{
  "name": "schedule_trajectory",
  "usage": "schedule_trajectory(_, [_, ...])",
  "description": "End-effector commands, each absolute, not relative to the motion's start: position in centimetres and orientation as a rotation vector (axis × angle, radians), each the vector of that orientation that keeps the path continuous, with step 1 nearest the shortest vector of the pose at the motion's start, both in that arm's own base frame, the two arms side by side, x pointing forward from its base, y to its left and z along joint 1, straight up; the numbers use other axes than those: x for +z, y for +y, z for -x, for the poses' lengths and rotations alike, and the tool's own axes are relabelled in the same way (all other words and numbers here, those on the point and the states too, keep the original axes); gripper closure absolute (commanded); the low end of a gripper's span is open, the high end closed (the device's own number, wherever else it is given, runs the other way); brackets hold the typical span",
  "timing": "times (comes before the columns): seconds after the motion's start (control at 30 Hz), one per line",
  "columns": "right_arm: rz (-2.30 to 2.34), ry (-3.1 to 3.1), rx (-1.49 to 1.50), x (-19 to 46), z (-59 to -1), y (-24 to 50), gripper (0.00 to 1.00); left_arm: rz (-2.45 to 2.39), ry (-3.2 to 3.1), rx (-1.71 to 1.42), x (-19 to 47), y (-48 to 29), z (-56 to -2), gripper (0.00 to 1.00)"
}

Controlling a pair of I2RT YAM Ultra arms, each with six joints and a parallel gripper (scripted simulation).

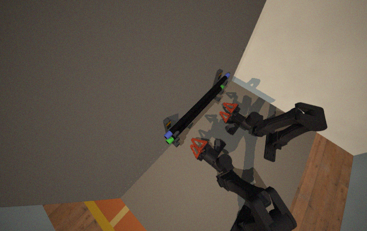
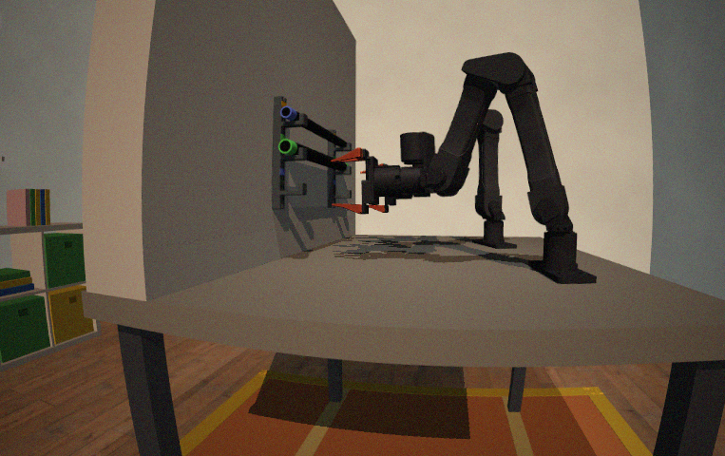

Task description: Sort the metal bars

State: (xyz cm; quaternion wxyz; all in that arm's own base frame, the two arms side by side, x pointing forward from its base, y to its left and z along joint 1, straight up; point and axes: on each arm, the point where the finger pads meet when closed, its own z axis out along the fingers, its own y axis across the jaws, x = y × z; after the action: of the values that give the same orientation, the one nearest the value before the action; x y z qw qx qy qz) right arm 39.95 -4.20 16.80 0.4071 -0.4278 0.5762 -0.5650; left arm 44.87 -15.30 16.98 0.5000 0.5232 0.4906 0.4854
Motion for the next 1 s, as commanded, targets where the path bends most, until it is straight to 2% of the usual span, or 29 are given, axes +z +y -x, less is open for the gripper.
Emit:
schedule_trajectory(0.0, [1.043, 1.437, -1.437, 17.9, -40.7, -4.6, 0.00, -1.232, 1.174, 1.174, 17.9, -15.4, -45.5, 0.00])
schedule_trajectory(0.97, [1.043, 1.437, -1.437, 21.4, -40.7, -4.6, 0.00, -1.232, 1.174, 1.174, 21.4, -15.4, -45.5, 0.00])
